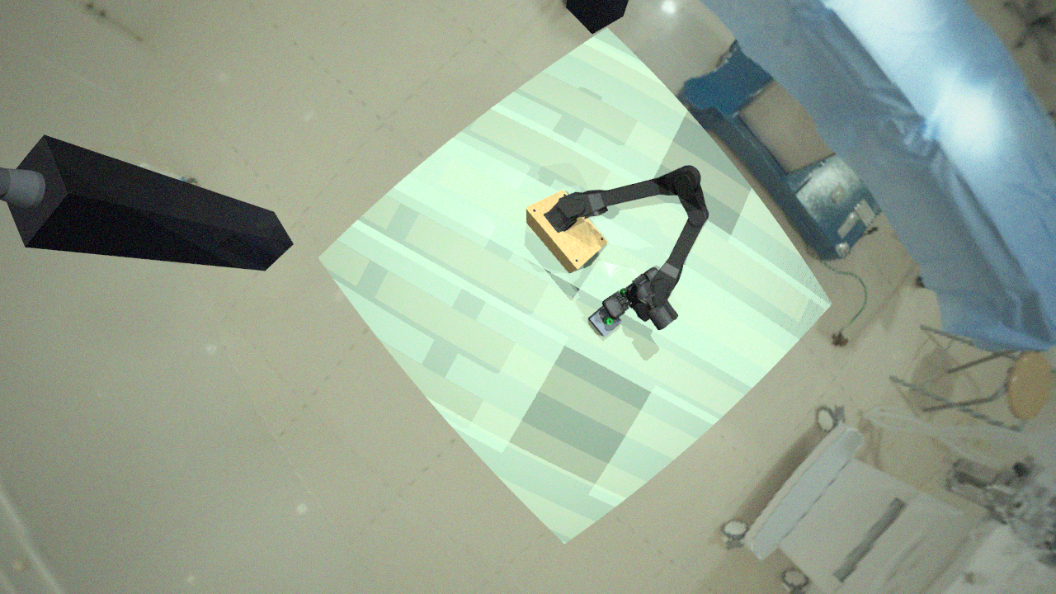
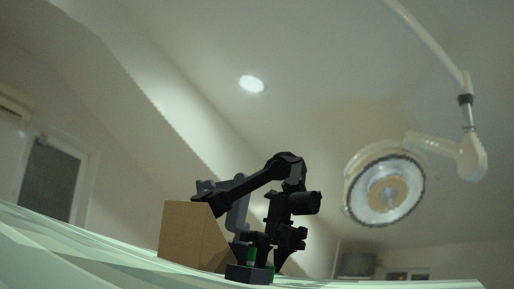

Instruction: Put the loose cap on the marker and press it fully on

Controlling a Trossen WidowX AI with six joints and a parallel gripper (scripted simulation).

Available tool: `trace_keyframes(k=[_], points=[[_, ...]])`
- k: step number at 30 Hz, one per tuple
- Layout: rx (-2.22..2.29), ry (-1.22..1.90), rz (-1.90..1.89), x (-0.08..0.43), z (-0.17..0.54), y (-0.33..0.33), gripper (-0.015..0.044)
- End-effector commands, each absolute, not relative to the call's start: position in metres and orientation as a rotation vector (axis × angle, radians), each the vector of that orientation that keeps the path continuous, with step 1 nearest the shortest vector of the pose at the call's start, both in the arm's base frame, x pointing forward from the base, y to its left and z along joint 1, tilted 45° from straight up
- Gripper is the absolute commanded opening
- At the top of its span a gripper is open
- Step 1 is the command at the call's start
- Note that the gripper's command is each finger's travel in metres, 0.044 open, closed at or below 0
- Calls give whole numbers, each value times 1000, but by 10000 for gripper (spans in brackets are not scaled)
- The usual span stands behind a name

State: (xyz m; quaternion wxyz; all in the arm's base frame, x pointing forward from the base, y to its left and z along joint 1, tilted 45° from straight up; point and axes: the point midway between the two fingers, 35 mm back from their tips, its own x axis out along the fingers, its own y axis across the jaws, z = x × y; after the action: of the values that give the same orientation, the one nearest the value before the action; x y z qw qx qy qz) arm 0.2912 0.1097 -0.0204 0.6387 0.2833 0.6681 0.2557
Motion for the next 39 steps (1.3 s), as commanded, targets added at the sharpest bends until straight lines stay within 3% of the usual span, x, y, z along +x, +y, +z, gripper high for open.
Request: trace_keyframes(k=[1,10,14,23,26,39], points=[[652,1532,587,289,-26,117,249],[653,1532,588,287,-33,124,249],[653,1532,588,288,-33,125,144],[653,1532,588,288,-33,124,84],[653,1532,588,289,-31,121,5],[650,1532,585,292,-7,95,0]])
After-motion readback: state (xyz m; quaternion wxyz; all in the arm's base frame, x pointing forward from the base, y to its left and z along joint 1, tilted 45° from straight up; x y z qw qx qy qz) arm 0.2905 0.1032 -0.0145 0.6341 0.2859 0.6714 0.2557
